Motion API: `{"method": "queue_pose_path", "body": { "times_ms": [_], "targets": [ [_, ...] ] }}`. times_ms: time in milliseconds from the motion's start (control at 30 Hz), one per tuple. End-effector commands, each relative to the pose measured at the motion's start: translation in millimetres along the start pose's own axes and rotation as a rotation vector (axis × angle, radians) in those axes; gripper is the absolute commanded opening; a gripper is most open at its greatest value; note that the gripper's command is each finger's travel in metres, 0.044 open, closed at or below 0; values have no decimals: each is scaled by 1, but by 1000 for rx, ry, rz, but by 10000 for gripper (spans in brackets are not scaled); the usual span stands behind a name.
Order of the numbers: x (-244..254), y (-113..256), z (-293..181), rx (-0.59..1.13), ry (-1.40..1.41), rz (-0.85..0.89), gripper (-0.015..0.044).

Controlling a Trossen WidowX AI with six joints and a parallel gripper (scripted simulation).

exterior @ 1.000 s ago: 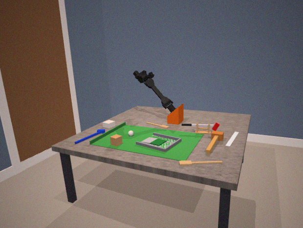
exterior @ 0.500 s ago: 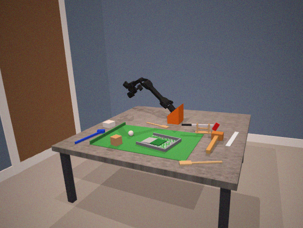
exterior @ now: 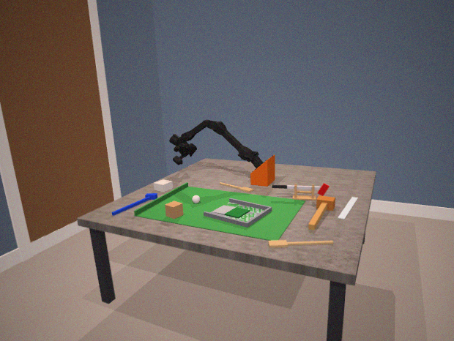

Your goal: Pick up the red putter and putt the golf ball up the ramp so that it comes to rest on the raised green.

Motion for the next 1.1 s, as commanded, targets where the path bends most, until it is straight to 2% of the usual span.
{"method": "queue_pose_path", "body": {
  "times_ms": [0,233,533,767,1067],
  "targets": [
    [50,26,-22,25,110,160,440],
    [120,81,-63,52,292,410,440],
    [183,172,-124,55,536,727,440],
    [207,252,-177,35,737,964,440],
    [211,343,-262,-4,1086,1209,440]
  ]
}}
Point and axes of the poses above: the point midway between the two fingers, 35 mm back from their tips, its own y axis back along the fingers, its own x axis across the jaws, z = x × y, the point moved 8 cm from there along y, back along the fingers, and after that the axes turned 3 degrees about -y, right-handed, at the moved point
